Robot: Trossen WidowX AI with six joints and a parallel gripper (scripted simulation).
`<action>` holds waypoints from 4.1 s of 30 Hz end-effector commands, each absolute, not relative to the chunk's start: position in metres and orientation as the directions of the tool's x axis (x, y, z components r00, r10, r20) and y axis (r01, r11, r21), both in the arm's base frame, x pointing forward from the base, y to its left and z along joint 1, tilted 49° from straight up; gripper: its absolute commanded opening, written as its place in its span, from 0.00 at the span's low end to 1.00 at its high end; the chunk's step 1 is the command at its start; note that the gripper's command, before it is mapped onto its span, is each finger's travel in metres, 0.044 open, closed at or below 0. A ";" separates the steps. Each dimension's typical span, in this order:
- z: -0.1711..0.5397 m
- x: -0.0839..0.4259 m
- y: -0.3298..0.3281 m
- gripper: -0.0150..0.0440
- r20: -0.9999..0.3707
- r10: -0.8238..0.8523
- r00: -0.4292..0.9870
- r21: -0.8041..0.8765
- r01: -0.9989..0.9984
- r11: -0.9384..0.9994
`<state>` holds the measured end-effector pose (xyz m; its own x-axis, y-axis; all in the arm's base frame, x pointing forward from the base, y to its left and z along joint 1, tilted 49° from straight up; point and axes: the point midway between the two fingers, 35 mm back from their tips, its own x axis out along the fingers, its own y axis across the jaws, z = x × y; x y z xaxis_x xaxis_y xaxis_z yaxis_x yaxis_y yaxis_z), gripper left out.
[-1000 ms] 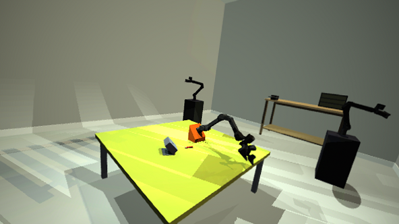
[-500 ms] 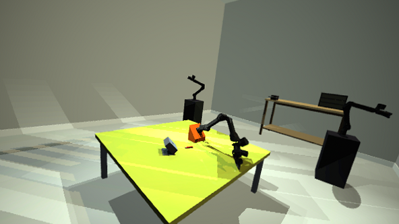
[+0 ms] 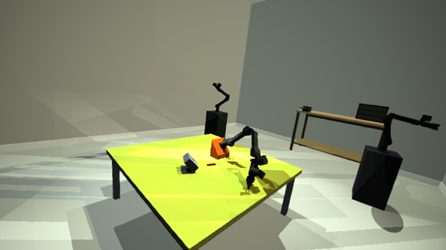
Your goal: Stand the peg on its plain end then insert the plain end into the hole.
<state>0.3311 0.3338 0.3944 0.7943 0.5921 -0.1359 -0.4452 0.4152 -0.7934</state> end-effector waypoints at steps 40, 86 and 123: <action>0.158 0.391 0.141 1.00 -0.817 0.378 0.435 -0.575 -0.670 -0.470; 0.068 0.275 0.029 1.00 -0.613 0.790 -0.021 -0.668 -0.521 -0.532; 0.033 0.280 0.070 0.91 -0.605 0.796 -0.021 -0.708 -0.444 -0.549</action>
<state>0.2799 0.0698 0.0334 -0.0255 0.7936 -0.6079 -0.4411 -0.5546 -0.7056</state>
